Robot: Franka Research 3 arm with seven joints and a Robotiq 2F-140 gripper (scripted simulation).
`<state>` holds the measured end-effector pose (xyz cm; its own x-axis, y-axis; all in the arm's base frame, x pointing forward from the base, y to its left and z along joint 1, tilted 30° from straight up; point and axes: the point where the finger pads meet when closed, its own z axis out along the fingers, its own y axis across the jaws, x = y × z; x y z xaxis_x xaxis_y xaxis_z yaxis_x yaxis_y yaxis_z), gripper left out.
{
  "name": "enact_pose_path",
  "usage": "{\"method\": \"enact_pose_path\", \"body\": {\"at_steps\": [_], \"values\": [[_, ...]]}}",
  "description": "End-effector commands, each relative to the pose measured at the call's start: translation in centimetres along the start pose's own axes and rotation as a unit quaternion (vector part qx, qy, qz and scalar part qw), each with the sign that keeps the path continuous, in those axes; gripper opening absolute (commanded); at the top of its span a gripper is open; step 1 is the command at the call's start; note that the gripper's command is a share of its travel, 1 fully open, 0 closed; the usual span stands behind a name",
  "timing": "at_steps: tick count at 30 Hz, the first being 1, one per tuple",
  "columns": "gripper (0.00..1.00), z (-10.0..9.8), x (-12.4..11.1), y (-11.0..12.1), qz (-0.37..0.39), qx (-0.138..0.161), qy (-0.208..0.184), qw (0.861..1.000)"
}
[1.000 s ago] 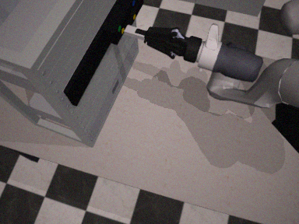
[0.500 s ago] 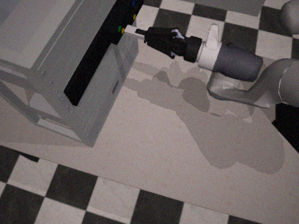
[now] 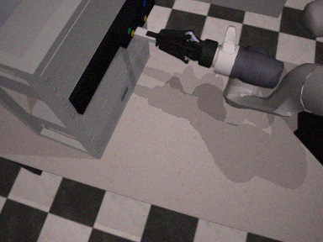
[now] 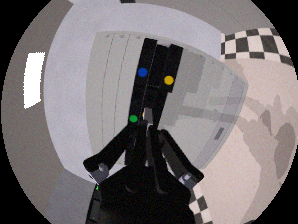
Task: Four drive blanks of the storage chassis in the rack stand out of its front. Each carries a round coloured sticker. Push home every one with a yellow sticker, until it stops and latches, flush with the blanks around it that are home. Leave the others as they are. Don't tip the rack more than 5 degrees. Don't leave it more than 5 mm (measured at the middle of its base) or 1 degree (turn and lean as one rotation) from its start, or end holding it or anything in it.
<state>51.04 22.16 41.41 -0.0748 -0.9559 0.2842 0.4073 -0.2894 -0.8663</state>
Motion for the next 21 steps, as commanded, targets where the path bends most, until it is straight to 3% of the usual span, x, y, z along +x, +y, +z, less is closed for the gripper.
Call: {"method": "enact_pose_path", "body": {"at_steps": [1, 21], "values": [[0.0, 0.2, 0.0, 0.0, 0.002, 0.0, -0.001, 1.0], [0.0, 1.4, -0.1, 0.1, 0.002, 0.0, -0.001, 1.0]]}}
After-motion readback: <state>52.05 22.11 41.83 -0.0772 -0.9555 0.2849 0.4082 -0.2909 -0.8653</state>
